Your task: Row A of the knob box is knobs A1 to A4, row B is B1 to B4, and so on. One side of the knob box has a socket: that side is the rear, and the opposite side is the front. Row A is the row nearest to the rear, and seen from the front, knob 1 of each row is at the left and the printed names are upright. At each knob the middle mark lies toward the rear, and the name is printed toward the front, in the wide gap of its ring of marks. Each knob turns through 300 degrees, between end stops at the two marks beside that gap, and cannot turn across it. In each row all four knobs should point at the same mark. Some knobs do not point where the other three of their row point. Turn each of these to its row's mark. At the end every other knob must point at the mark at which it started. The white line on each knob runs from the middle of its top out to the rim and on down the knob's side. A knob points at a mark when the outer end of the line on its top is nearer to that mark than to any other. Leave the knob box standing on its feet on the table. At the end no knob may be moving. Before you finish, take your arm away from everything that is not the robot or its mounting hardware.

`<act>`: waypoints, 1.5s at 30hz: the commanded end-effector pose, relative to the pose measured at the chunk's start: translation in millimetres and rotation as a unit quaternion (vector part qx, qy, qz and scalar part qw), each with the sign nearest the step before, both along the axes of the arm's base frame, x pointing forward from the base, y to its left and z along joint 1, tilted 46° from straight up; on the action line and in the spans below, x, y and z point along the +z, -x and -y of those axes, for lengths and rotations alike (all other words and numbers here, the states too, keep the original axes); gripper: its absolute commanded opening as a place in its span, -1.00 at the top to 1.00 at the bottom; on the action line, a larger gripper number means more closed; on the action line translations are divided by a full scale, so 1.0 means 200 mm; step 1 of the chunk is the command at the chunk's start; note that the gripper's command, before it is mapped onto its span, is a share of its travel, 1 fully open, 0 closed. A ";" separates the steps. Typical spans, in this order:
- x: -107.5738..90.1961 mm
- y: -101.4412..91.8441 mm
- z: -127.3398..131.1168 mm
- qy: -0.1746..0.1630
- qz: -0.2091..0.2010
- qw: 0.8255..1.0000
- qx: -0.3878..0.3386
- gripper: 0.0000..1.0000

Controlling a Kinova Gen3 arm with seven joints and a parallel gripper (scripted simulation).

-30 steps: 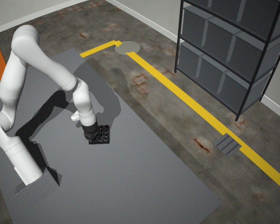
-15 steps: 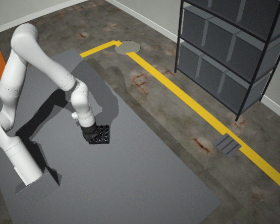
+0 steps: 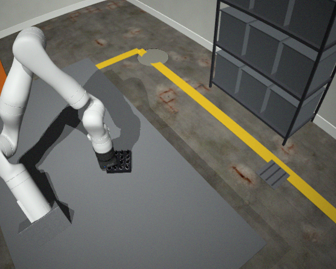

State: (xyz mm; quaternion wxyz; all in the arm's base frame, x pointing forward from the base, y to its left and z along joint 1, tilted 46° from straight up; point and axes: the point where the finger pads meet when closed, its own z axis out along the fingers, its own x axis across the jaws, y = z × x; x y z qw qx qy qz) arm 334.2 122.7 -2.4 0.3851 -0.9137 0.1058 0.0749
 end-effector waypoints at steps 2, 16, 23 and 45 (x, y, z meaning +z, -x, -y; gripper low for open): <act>0.00 0.00 0.00 0.004 -0.017 1.000 -0.017 0.40; 0.00 0.00 0.00 0.009 -0.077 0.994 -0.074 0.40; 0.00 0.00 0.00 0.010 -0.098 0.991 -0.095 0.40; 0.00 0.00 0.00 0.011 -0.115 0.987 -0.111 0.40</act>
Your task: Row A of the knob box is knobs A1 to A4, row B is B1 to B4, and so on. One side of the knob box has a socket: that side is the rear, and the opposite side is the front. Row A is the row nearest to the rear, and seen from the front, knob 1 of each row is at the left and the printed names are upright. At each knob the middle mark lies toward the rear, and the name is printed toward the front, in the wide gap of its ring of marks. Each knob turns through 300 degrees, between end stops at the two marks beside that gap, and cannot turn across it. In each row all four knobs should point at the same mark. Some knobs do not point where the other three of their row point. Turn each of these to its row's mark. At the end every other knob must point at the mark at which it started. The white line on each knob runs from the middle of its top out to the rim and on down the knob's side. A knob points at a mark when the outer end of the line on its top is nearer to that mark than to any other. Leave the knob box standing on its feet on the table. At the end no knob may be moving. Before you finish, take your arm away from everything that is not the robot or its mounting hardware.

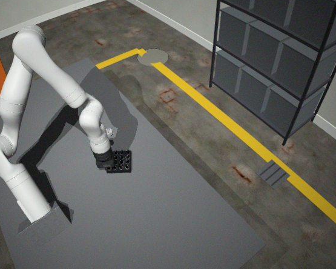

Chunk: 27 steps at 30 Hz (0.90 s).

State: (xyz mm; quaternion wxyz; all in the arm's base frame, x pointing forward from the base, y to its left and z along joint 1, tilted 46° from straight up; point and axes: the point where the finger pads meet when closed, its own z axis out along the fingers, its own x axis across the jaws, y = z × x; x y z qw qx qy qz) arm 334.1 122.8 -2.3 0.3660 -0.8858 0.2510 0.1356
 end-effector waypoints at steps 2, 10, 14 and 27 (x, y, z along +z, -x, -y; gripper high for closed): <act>0.00 0.00 0.00 0.000 0.000 1.000 -0.001 0.40; 0.00 0.00 0.00 0.000 0.000 1.000 -0.001 0.40; 0.00 0.00 0.00 0.000 0.000 1.000 -0.001 0.07; 0.00 0.00 0.00 0.000 0.000 1.000 -0.001 0.07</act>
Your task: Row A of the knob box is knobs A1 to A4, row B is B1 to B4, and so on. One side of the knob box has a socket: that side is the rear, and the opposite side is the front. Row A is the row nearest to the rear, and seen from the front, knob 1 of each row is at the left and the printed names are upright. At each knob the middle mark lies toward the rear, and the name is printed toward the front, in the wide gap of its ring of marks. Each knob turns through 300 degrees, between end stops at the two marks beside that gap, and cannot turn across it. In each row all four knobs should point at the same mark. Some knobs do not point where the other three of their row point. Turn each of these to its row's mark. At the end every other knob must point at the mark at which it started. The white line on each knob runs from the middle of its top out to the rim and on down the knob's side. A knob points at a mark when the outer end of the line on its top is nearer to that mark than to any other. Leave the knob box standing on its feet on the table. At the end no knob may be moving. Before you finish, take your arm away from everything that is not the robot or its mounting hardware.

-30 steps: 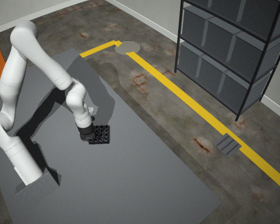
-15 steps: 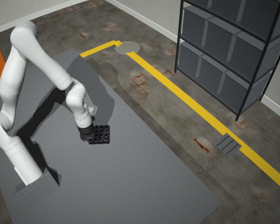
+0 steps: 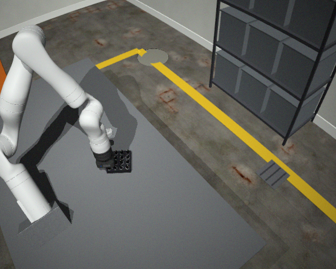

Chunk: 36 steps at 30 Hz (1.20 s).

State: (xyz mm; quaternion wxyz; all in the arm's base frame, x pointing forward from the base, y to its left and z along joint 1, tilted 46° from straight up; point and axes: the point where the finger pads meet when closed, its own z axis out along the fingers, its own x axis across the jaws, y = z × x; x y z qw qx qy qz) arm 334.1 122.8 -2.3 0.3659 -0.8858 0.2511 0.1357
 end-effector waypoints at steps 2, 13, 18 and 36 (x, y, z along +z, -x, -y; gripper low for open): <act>0.00 0.00 0.00 0.000 0.000 1.000 -0.001 0.07; 0.02 0.00 0.02 0.000 0.000 1.000 -0.001 0.07; 0.06 -0.01 0.07 0.000 0.000 1.000 -0.001 0.07; 0.13 -0.01 0.14 0.000 0.000 1.000 -0.001 0.07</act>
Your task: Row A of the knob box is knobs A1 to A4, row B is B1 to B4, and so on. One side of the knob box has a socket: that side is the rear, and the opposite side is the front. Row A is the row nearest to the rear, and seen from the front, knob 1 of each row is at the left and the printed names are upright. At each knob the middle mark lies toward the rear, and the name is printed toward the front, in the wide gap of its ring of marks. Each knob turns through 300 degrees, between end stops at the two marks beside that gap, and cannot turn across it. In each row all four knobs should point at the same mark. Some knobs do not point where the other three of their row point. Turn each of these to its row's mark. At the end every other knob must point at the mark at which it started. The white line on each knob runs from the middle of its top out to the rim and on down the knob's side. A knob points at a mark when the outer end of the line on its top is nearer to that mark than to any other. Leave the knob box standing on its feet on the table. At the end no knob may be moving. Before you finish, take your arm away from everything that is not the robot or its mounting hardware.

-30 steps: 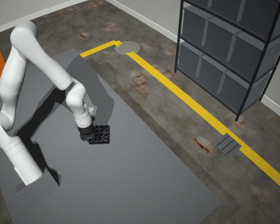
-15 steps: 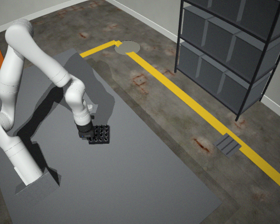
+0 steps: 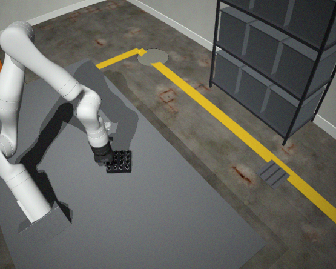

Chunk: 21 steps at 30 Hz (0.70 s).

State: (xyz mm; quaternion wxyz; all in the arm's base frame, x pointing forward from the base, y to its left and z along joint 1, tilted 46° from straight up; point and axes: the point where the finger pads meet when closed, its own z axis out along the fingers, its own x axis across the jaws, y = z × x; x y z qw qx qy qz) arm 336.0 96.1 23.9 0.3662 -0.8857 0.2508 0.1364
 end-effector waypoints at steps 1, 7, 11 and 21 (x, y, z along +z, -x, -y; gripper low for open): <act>0.00 0.00 0.01 0.001 0.001 1.000 -0.001 0.07; 0.00 0.00 0.01 0.001 0.001 1.000 -0.001 0.07; 0.01 0.00 0.01 0.001 0.001 1.000 -0.001 -1.00; 0.13 -0.01 0.14 0.001 0.001 1.000 -0.001 -1.00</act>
